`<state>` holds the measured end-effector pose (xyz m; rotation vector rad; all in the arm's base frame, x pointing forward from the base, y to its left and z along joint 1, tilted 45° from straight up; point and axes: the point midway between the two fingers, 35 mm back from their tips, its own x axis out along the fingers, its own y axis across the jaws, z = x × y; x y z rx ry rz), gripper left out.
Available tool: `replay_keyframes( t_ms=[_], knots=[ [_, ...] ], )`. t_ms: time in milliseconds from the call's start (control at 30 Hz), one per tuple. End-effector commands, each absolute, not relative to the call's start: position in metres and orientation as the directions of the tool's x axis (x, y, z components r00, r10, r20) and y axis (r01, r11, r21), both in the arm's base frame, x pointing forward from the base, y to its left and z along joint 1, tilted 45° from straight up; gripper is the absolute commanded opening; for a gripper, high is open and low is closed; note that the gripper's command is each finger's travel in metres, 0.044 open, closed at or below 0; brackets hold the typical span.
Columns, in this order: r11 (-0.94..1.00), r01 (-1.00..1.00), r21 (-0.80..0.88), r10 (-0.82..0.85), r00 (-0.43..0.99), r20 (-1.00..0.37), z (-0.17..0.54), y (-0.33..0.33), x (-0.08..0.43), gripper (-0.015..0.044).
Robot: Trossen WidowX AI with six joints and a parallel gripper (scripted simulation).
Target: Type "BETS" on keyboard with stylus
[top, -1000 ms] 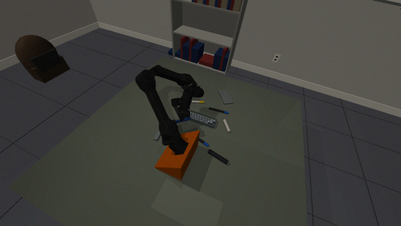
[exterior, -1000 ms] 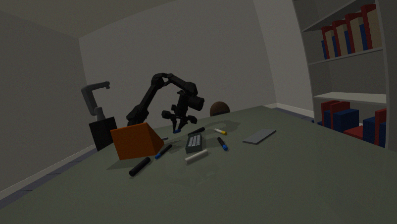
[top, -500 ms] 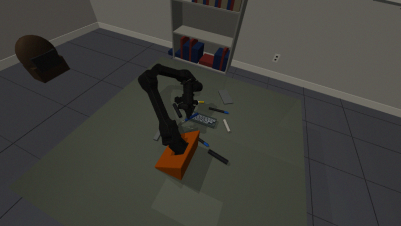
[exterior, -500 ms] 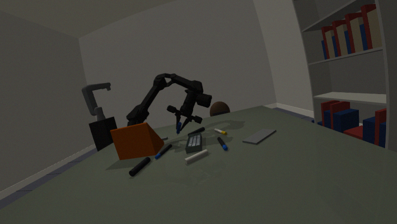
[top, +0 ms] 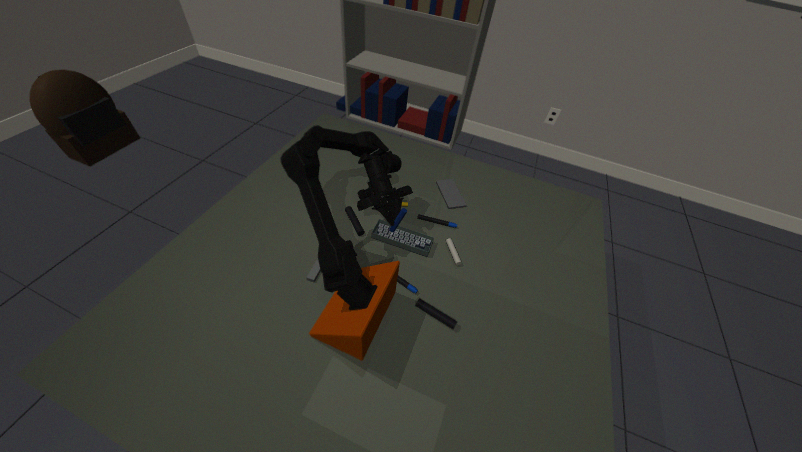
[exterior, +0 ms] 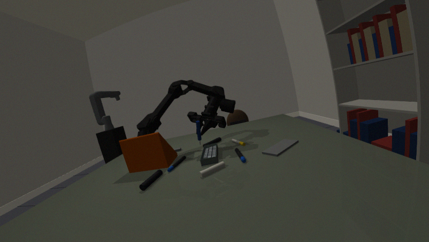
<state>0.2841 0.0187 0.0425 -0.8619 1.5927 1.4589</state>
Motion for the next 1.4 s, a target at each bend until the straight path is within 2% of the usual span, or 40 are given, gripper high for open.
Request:
replay_keyframes(
  t_ms=[0,200,1000,1100,1367],
  knots=[
    [0.238,-0.883,0.405,-0.07,-0.432,-0.899,0.043,0.009,0.297,0.0],
    [0.37,-0.875,0.312,-0.17,-0.394,-0.903,0.048,-0.001,0.312,0.0],
    [0.369,-0.875,0.314,-0.169,-0.395,-0.903,0.023,0.024,0.312,0.0],
    [0.369,-0.875,0.313,-0.168,-0.394,-0.903,0.021,0.025,0.314,0.0079],
    [0.369,-0.875,0.313,-0.168,-0.394,-0.904,0.019,0.027,0.315,0.0081]
  ],
)
